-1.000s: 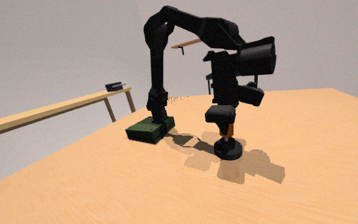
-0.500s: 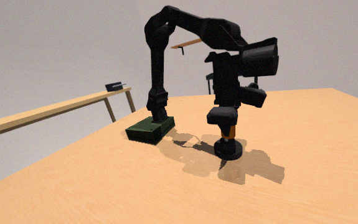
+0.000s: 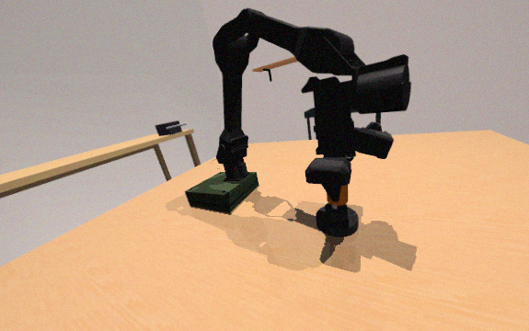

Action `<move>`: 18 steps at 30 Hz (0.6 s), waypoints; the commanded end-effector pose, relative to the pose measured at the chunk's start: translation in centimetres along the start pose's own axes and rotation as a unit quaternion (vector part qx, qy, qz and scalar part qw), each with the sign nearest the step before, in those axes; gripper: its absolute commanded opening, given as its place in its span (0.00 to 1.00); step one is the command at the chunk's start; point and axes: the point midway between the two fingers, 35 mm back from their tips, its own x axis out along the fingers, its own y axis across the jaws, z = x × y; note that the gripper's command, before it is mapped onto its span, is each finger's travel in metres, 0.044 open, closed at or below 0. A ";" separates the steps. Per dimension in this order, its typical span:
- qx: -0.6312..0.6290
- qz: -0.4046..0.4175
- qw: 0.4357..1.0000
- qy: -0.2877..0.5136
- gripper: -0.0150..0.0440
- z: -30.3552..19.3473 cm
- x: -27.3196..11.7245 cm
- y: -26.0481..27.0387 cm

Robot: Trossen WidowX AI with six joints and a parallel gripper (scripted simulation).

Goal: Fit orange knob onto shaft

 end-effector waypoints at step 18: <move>0.106 -0.001 0.994 0.002 0.25 -0.6 -0.7 0.2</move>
